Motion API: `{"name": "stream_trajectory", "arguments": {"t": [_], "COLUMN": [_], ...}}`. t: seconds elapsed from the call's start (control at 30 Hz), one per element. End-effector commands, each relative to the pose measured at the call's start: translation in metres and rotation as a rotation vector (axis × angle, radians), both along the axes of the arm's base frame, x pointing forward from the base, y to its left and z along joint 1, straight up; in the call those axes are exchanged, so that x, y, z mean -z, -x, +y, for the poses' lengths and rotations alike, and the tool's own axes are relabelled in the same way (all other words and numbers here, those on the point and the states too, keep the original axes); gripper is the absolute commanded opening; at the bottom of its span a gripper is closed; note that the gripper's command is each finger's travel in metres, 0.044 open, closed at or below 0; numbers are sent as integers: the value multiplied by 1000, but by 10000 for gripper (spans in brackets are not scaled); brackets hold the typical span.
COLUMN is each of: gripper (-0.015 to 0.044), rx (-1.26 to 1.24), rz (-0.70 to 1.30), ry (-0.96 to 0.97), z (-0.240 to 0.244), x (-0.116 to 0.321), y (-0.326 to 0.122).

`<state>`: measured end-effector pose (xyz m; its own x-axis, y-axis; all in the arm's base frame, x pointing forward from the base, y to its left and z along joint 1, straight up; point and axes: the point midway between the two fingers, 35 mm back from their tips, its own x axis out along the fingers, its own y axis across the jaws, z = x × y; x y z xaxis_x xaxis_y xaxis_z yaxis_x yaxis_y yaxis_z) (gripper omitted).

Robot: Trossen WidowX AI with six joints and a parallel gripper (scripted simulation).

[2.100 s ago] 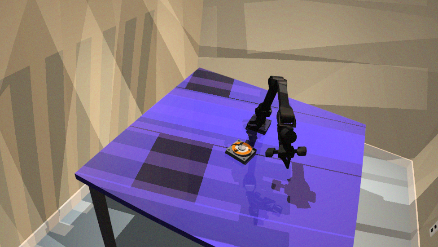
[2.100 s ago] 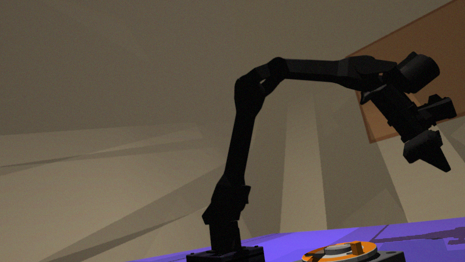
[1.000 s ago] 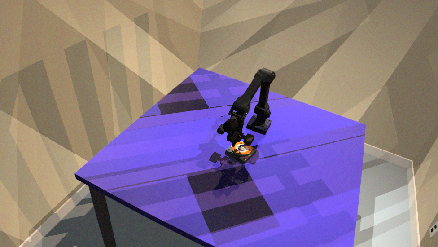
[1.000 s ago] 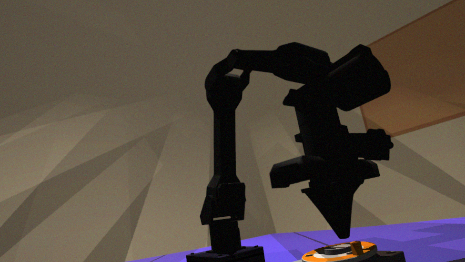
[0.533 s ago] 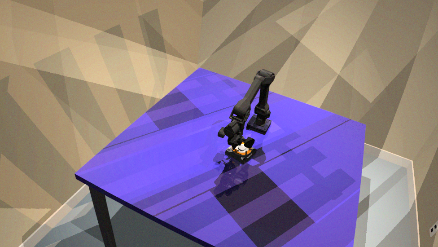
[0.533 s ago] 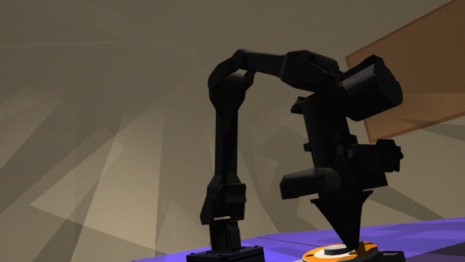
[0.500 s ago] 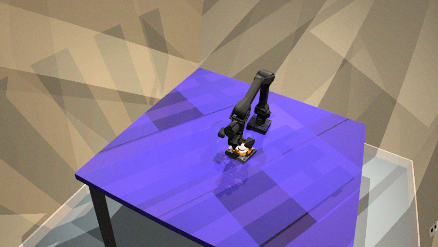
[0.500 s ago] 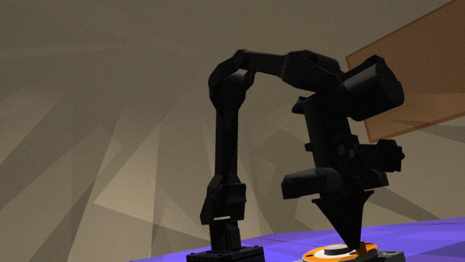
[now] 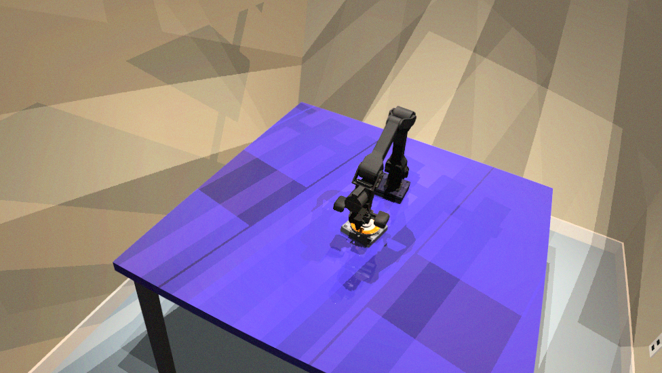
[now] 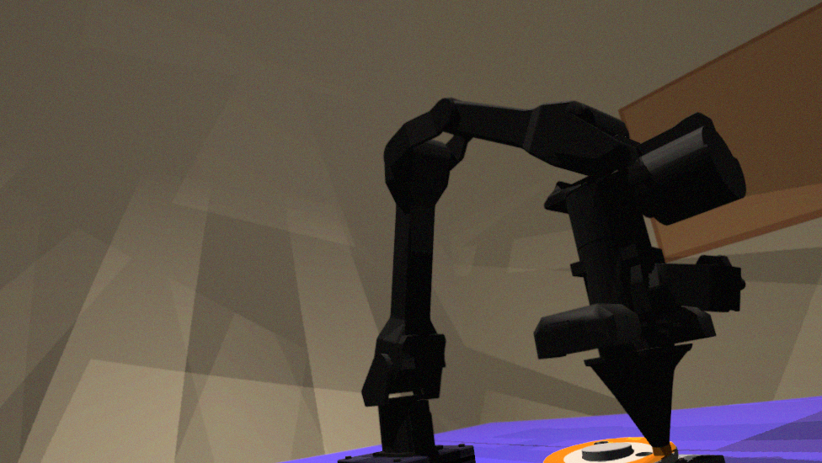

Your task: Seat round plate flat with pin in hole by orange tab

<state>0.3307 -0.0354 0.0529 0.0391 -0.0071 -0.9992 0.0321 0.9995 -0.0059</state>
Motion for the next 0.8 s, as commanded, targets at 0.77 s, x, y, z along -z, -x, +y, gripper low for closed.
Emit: {"name": "stream_trajectory", "arguments": {"t": [0.77], "gripper": [0], "rx": [4], "rz": [4], "ry": [-5], "z": [38], "x": [-2], "y": [6]}}
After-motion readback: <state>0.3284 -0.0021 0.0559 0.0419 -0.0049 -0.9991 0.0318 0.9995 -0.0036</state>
